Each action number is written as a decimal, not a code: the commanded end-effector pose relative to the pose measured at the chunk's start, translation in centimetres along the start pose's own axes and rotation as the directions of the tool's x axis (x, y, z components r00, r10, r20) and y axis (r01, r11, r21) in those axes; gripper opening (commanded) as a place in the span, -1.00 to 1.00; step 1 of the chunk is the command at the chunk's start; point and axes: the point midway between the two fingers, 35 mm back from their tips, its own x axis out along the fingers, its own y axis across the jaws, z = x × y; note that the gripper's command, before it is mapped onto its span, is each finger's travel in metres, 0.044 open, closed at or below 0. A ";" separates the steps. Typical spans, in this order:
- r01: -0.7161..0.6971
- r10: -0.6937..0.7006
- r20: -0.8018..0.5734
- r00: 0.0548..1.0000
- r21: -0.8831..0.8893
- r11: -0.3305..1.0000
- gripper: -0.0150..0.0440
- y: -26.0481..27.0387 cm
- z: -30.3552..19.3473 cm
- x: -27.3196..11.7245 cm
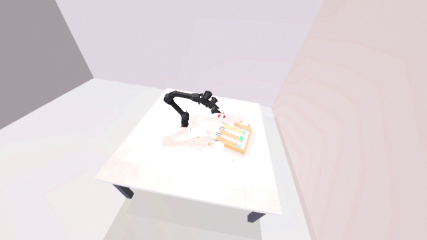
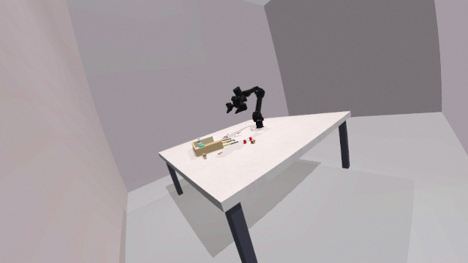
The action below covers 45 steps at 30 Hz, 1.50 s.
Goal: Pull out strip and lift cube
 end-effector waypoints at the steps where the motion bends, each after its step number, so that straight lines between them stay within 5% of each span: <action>1: 0.128 -0.106 -0.104 0.989 0.237 0.963 0.86 -5.5 -2.0 1.1; 24: 0.178 -0.140 -0.140 0.980 0.315 0.932 0.86 -7.4 -2.8 1.2; 31: 0.220 -0.084 -0.381 0.921 0.328 0.919 0.24 -9.3 -4.1 4.3; 39: 0.290 0.044 -0.686 0.726 0.364 0.885 -0.47 -12.2 -7.9 7.8; 45: 0.346 0.175 -0.834 0.522 0.396 0.851 -0.49 -14.2 -11.6 9.4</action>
